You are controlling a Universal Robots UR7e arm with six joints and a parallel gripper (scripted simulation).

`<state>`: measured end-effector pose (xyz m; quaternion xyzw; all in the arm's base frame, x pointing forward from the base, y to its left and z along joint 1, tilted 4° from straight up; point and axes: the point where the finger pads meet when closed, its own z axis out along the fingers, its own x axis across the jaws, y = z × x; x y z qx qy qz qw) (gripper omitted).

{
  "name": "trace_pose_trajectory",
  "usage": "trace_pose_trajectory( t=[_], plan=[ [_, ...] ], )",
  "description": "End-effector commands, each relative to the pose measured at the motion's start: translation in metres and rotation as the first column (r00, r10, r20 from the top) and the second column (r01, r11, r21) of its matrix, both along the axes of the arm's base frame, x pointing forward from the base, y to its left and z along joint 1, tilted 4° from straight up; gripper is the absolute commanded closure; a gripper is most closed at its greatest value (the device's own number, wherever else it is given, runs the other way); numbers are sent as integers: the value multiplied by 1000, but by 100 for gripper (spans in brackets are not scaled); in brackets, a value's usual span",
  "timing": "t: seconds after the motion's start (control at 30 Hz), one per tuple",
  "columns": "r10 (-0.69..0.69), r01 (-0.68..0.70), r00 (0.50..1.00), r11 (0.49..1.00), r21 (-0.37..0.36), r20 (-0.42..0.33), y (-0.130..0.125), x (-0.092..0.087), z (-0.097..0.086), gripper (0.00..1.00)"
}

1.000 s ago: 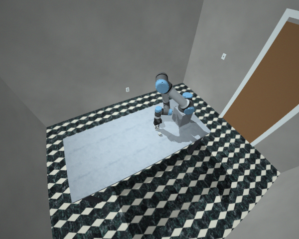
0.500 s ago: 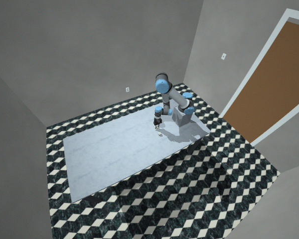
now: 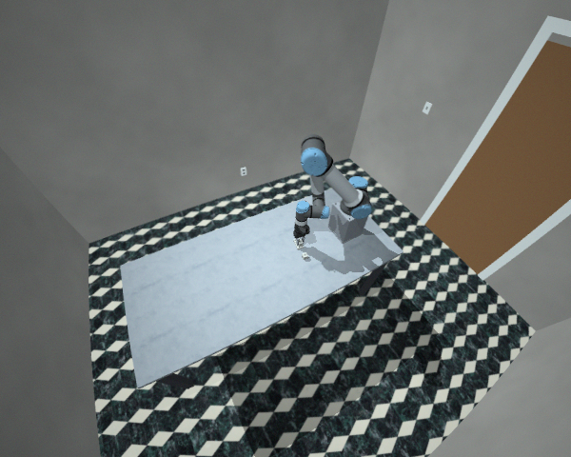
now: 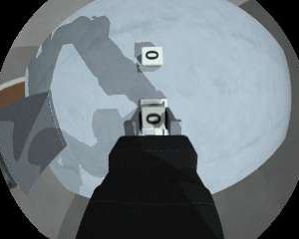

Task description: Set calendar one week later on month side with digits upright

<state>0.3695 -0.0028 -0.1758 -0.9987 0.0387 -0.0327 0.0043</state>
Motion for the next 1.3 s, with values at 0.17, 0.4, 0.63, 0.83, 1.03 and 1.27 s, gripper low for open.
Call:
trace_pose_trajectory(
  t=[0.17,0.4,0.63,0.83,1.03,1.27],
  plan=[
    [0,0,1000,1000,-1,2,0,-1,23,40],
    [0,0,1000,1000,-1,2,0,-3,46,40],
    [0,0,1000,1000,-1,2,-1,-4,66,40],
    [0,0,1000,1000,-1,2,-1,-5,75,40],
    [0,0,1000,1000,-1,2,-1,-5,83,40],
    [0,0,1000,1000,-1,2,-1,-5,85,40]
  ],
)
